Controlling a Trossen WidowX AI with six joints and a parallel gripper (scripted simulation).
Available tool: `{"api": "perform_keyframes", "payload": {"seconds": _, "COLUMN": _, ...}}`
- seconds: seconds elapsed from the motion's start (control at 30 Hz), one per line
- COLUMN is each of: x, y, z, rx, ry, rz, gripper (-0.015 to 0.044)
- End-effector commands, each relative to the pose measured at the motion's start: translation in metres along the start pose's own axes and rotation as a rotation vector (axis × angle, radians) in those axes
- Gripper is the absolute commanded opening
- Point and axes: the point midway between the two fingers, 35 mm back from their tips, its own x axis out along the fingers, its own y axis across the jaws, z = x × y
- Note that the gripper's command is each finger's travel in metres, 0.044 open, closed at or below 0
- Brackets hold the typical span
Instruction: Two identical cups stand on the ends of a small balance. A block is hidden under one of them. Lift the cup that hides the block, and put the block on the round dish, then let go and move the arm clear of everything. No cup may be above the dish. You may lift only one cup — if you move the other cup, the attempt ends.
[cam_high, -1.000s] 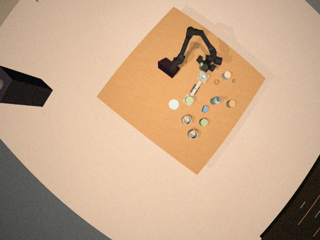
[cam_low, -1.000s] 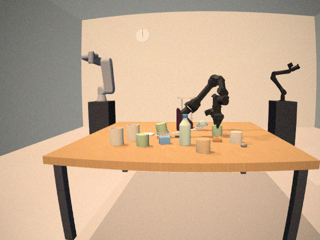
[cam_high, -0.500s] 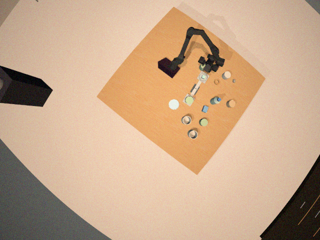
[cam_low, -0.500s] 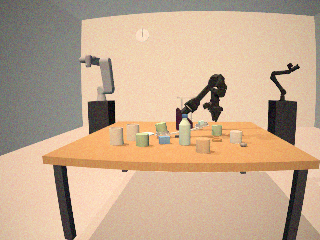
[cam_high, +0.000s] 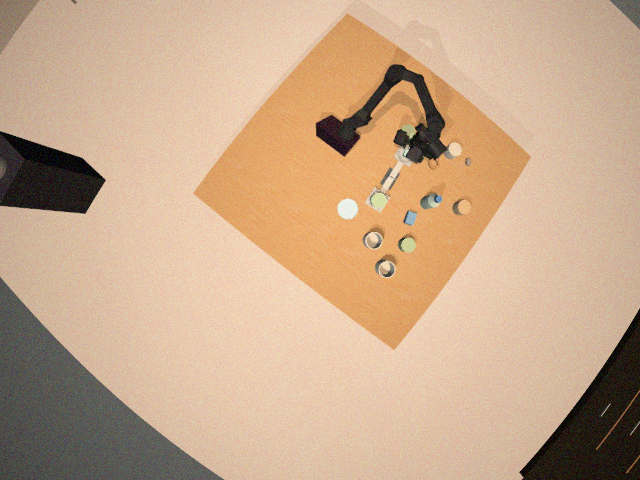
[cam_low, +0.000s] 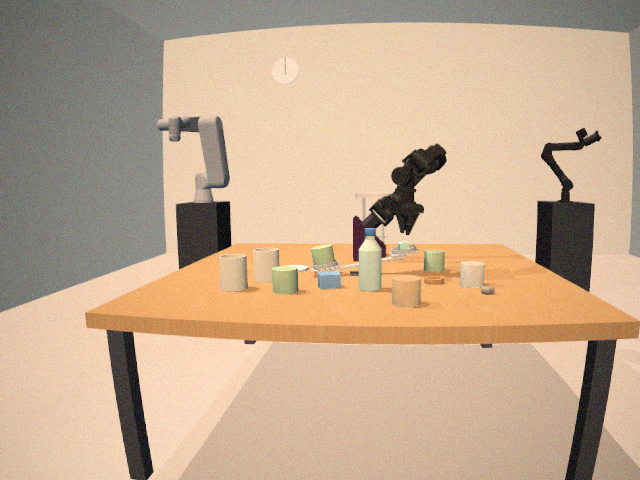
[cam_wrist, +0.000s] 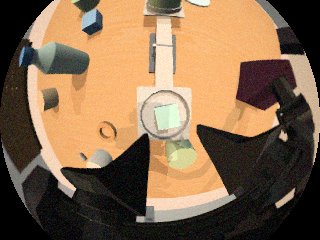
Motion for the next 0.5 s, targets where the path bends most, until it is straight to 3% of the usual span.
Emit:
{"api": "perform_keyframes", "payload": {"seconds": 0.0, "x": -0.004, "y": 0.001, "z": 0.006, "rx": -0.022, "ry": 0.015, "rz": 0.0, "gripper": 0.026}}
{"api": "perform_keyframes", "payload": {"seconds": 0.47, "x": 0.02, "y": 0.002, "z": 0.006, "rx": -0.022, "ry": 0.015, "rz": 0.0, "gripper": 0.026}}
